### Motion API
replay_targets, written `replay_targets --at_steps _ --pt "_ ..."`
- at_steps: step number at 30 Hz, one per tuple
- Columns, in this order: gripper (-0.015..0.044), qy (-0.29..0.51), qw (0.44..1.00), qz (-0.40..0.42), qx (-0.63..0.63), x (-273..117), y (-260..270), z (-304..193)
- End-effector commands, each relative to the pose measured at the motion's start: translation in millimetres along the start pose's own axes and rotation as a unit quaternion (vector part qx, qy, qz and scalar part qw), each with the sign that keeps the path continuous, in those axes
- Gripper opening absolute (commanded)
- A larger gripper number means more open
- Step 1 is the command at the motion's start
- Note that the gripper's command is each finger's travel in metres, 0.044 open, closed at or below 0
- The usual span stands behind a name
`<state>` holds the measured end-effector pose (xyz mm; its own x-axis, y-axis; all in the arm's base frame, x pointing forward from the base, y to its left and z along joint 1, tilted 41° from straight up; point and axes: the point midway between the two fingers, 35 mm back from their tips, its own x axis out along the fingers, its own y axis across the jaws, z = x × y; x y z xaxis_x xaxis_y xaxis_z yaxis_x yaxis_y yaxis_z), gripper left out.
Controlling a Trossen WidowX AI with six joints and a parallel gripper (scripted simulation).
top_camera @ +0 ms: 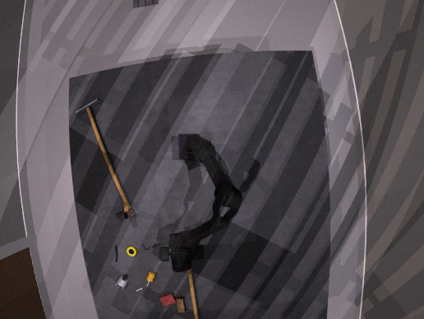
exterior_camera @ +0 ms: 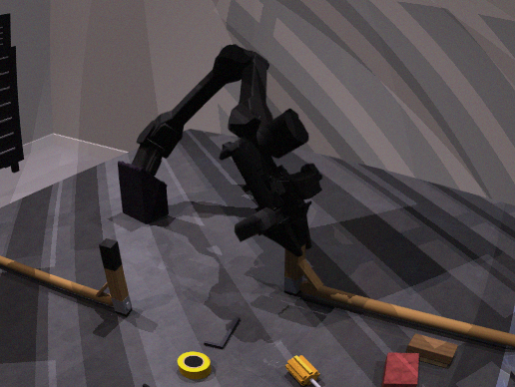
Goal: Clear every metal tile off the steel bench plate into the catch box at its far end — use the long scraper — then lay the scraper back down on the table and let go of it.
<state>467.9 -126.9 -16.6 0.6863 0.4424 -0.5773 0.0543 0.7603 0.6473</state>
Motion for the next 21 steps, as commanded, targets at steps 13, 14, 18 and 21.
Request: replay_targets --at_steps 13,14,18,21 --pt "0.0 -0.007 1.0 -0.001 -0.001 12.8 -0.4 24.9" --pt "0.0 -0.007 1.0 -0.001 -0.001 13.7 -0.4 26.0" --pt "0.0 -0.007 1.0 -0.001 -0.001 17.3 0.0 30.7" --pt "0.0 -0.007 1.0 -0.001 -0.001 20.1 0.3 34.1"
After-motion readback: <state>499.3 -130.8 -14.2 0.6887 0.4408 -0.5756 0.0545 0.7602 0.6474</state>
